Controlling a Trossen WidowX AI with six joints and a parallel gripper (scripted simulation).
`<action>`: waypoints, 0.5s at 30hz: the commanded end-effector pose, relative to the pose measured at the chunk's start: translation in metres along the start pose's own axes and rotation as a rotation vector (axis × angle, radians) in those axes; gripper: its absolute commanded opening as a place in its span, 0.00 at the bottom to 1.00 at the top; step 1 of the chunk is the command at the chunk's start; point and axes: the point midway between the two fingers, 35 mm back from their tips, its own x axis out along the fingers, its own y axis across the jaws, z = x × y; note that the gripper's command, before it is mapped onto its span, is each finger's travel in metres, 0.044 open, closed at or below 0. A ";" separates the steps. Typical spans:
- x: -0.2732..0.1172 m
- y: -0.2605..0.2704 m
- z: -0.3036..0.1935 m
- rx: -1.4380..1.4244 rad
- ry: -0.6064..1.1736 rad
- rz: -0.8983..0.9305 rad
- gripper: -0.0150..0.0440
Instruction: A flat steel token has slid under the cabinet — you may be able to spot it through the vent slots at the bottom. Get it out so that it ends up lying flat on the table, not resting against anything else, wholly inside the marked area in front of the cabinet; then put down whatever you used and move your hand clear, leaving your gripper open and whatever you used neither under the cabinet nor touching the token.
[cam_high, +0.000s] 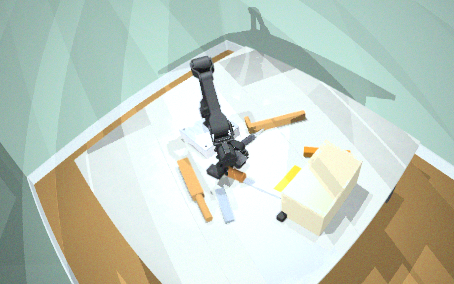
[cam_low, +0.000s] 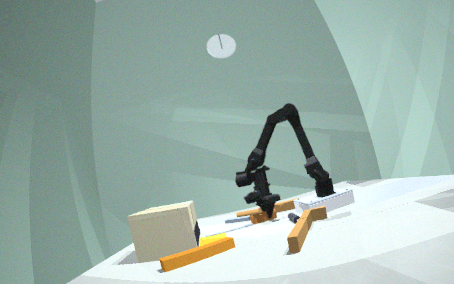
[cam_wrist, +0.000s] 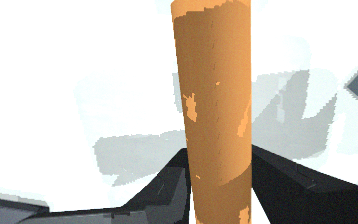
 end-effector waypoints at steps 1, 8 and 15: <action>0.000 -0.001 0.001 0.001 0.000 -0.002 0.25; 0.000 -0.001 0.009 0.002 0.001 -0.002 0.25; 0.000 -0.001 0.018 0.003 0.001 -0.001 0.25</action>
